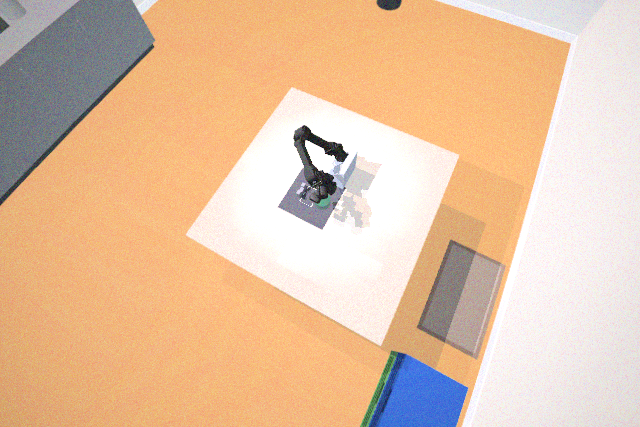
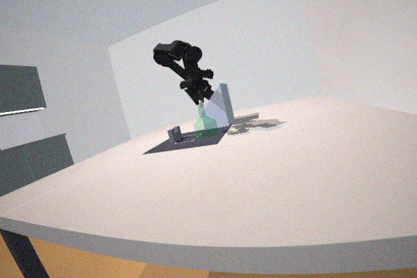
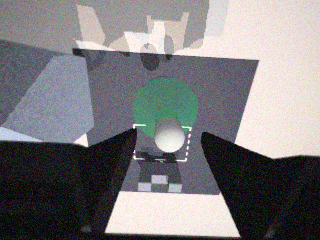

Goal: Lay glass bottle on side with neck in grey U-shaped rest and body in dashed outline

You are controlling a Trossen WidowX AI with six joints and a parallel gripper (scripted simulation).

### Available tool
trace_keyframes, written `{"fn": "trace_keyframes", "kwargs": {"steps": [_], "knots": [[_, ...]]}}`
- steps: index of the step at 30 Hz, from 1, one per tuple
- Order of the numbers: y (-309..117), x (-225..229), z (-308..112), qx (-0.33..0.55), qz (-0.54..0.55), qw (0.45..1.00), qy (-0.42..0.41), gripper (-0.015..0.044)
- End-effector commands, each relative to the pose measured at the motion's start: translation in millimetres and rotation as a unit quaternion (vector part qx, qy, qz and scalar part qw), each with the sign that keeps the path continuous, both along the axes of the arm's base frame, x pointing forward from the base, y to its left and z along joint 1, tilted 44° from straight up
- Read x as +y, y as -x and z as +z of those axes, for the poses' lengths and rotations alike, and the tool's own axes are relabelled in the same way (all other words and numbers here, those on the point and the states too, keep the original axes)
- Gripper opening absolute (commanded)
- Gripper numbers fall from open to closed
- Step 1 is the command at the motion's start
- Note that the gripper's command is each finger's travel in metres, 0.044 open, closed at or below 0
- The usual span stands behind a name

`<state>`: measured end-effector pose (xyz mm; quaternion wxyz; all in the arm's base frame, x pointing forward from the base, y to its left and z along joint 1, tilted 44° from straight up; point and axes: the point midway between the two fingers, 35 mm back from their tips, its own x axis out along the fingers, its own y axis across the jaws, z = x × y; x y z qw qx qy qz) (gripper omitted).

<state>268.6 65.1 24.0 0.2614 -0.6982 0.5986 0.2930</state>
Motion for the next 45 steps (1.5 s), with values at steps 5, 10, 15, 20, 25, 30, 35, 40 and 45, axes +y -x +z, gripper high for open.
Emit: {"fn": "trace_keyframes", "kwargs": {"steps": [5,10,15,20,25,30,35,40,45], "knots": [[-0.1,-0.6,0.7,0.001,0.002,1.000,0.002,0.0118],[-0.1,-0.6,0.7,0.001,0.002,1.000,0.002,0.0111],[-0.1,-0.6,0.7,0.001,0.002,1.000,0.002,0.0111],[-0.1,-0.6,0.7,0.001,0.002,1.000,0.002,0.0111],[-0.1,-0.6,0.7,0.001,0.002,1.000,0.002,0.0111],[-0.5,-3.3,6.1,0.000,0.000,1.000,0.000,0.0111],[-1.1,-6.5,11.7,0.000,-0.001,1.000,-0.003,0.0111],[-1.6,-9.5,16.4,0.002,-0.002,1.000,-0.008,0.0111],[-2.2,-12.5,20.8,0.004,-0.003,1.000,-0.012,0.0111]]}}
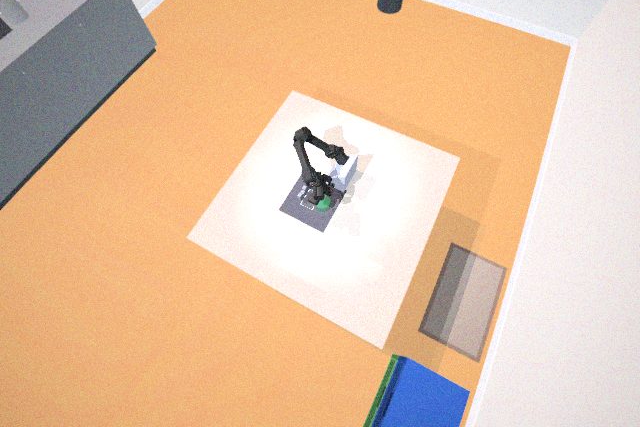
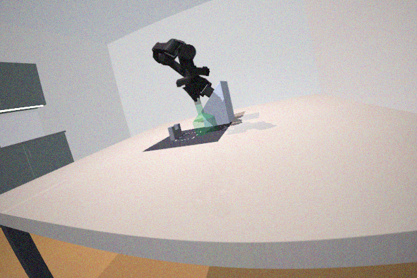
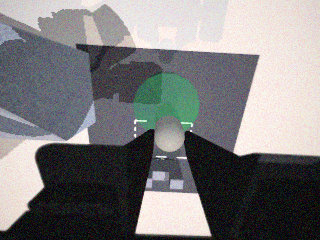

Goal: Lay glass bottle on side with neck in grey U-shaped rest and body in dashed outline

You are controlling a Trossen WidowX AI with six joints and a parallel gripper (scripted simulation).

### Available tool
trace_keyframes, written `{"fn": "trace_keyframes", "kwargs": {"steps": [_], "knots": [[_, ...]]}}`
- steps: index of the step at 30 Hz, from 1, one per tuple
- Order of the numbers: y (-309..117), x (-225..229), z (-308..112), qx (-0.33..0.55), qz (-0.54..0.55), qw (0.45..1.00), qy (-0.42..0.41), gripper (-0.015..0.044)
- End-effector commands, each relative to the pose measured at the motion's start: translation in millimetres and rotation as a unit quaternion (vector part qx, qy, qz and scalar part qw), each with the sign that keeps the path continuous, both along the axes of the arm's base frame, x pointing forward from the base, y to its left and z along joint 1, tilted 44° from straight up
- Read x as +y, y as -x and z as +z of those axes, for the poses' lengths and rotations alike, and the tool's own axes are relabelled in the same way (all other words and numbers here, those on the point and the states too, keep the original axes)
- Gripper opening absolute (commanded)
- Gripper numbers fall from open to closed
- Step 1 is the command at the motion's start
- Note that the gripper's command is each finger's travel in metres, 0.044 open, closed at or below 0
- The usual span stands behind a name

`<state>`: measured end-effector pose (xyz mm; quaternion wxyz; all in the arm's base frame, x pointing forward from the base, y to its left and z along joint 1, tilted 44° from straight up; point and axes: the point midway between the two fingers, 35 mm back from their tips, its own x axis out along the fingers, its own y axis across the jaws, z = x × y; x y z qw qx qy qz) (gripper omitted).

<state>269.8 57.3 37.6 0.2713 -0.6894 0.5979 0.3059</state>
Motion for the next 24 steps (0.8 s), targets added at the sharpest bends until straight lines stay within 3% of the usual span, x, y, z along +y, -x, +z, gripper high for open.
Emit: {"fn": "trace_keyframes", "kwargs": {"steps": [1,24], "knots": [[-1.0,-5.4,8.1,-0.002,0.001,1.000,0.004,0.0111],[-3.6,-20.1,25.7,0.008,-0.003,1.000,-0.020,0.0111]]}}
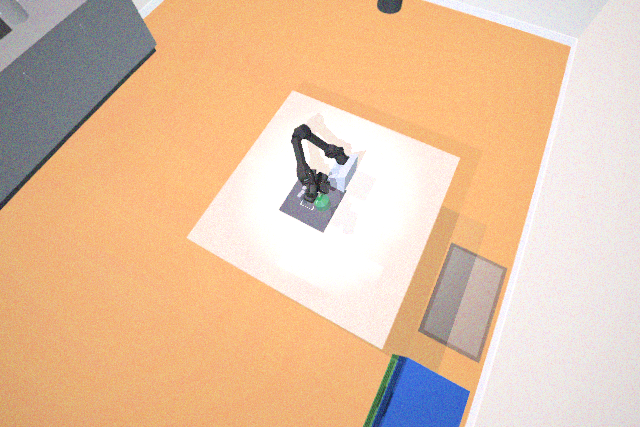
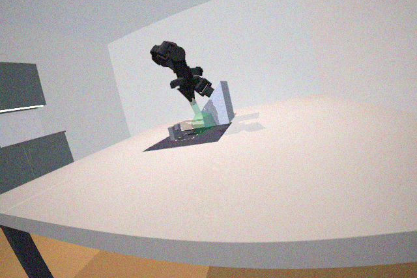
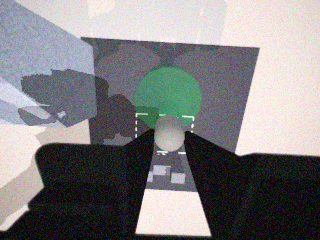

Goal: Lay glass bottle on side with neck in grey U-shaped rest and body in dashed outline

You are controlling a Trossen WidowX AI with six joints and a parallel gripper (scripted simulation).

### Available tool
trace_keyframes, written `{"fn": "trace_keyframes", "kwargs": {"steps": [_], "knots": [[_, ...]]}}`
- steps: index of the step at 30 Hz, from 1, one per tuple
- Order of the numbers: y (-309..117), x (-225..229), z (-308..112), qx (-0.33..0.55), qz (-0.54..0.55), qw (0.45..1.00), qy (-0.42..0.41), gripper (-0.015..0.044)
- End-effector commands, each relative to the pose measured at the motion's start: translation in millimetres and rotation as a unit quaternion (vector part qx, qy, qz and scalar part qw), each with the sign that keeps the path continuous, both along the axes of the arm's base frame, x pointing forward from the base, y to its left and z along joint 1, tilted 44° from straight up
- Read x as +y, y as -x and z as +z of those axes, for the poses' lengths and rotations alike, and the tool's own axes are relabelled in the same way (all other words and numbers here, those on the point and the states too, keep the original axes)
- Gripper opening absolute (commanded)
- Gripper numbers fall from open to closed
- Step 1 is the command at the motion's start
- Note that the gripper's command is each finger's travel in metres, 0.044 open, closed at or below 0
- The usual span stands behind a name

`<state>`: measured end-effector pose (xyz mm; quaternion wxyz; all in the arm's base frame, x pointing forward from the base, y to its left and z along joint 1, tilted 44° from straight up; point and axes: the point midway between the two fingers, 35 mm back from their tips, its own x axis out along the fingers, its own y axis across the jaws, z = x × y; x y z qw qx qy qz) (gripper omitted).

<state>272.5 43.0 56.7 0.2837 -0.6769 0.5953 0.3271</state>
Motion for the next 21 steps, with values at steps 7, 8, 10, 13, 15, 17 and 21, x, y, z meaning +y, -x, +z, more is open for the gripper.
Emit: {"fn": "trace_keyframes", "kwargs": {"steps": [7,8,10,13,15,17,21], "knots": [[-1.7,-10.5,11.3,0.001,0.000,1.000,-0.002,0.0111],[-1.9,-11.2,11.9,0.001,0.000,1.000,-0.003,0.0111],[-2.1,-12.6,13.2,0.002,0.000,1.000,-0.006,0.0111],[-2.4,-14.7,15.1,0.003,0.000,1.000,-0.009,0.0111],[-2.6,-16.1,16.3,0.004,-0.001,1.000,-0.011,0.0111],[-2.9,-17.5,17.6,0.005,-0.001,1.000,-0.014,0.0111],[-3.3,-20.4,19.9,0.007,-0.001,1.000,-0.019,0.0111]]}}
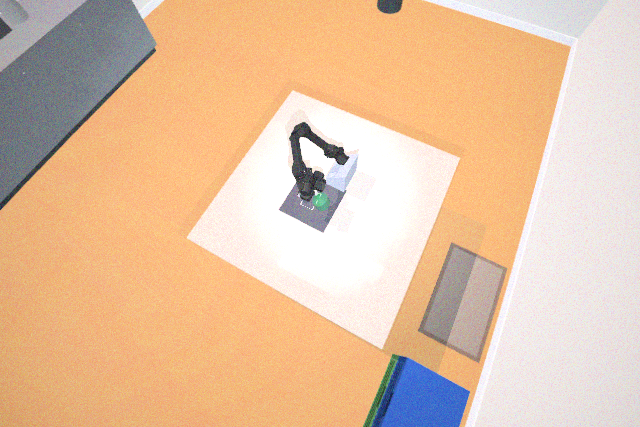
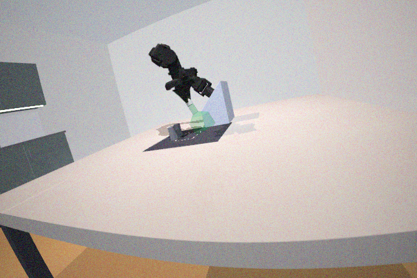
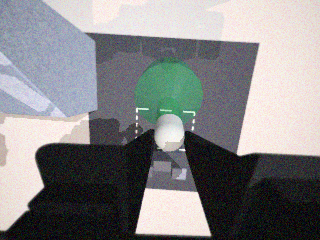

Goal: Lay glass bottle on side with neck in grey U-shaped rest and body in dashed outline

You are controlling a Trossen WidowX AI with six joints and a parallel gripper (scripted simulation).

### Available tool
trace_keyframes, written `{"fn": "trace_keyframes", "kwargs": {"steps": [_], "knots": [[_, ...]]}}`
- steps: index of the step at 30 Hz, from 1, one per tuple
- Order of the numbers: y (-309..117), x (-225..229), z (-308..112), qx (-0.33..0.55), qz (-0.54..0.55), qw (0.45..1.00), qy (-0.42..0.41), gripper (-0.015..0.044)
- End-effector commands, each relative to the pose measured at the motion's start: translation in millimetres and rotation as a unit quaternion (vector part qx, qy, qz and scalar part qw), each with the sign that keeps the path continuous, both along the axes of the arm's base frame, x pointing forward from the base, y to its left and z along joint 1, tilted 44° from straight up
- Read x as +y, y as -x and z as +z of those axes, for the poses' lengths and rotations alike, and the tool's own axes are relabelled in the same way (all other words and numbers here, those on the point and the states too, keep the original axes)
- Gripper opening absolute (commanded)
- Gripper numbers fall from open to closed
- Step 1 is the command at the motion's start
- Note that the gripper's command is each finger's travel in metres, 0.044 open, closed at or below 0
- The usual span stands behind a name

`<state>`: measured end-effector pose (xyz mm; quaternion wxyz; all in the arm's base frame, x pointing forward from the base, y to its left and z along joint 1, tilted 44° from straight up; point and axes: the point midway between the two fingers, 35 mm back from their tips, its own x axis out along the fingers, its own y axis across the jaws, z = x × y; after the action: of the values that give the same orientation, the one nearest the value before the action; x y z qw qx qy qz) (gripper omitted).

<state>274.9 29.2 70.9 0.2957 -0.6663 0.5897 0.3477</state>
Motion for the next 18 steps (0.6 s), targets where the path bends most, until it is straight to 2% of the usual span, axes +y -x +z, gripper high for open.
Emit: {"fn": "trace_keyframes", "kwargs": {"steps": [1,18], "knots": [[-1.0,-7.3,6.4,-0.002,0.000,1.000,0.005,0.0111],[-3.0,-20.2,15.9,0.005,0.001,1.000,-0.016,0.0111]]}}
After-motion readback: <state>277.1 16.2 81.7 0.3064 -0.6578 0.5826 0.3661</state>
